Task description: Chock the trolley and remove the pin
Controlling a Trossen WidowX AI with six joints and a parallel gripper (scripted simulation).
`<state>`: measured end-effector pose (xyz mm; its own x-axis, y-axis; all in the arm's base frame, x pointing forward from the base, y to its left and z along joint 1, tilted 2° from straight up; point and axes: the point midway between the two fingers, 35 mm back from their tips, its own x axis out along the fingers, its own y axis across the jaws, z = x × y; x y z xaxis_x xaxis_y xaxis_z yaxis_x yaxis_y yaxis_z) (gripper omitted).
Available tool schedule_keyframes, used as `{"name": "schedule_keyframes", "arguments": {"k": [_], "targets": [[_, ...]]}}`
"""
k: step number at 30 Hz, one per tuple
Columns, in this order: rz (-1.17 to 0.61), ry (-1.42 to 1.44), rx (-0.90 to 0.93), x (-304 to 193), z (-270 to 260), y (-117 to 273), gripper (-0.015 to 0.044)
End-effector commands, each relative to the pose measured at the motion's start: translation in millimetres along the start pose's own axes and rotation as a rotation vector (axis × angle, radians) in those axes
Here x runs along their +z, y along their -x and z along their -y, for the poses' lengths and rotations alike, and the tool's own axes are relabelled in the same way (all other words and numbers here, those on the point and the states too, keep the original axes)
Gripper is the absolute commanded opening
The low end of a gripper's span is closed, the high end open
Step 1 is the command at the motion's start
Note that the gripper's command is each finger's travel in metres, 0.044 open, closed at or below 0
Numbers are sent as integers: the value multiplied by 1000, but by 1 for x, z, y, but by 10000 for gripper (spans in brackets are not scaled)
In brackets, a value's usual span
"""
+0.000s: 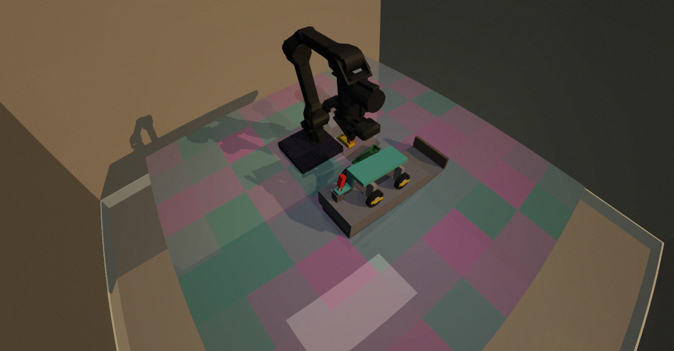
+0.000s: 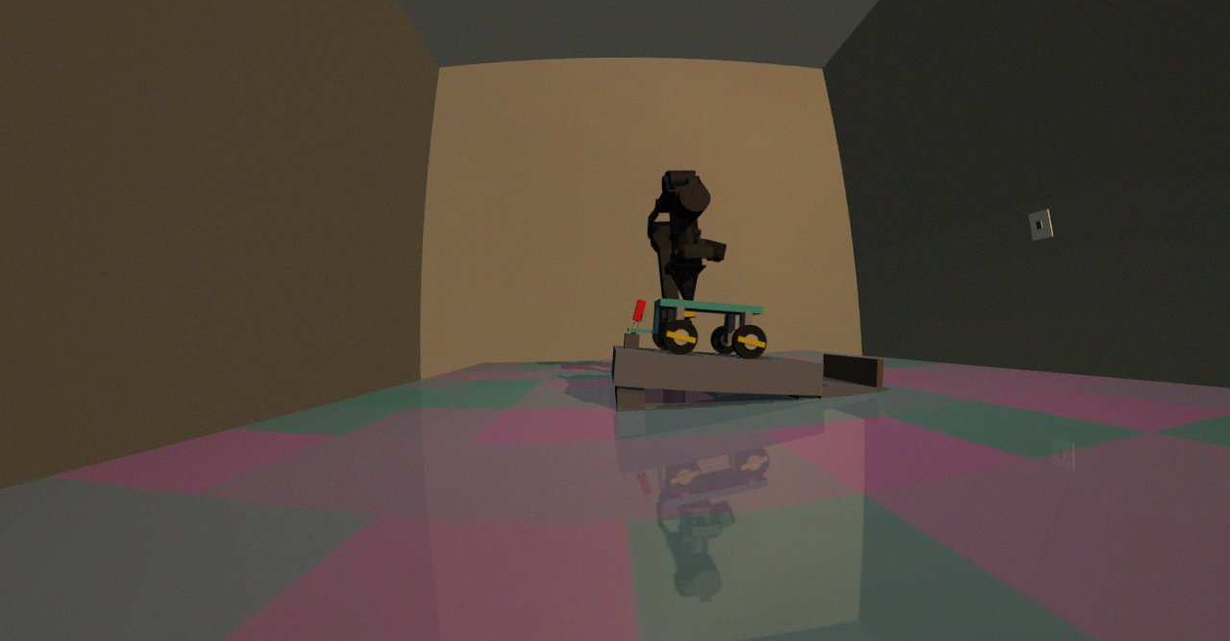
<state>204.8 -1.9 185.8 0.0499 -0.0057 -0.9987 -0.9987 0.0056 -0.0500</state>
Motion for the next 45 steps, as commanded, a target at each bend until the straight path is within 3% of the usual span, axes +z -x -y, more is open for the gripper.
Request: {"name": "schedule_keyframes", "arguments": {"k": [1, 40, 45], "targets": [[-2, -1, -3, 13, 3, -1, 0], [13, -2, -5, 158, 32, -10, 0], [5, 112, -1, 159, 32, -10, 0]]}}
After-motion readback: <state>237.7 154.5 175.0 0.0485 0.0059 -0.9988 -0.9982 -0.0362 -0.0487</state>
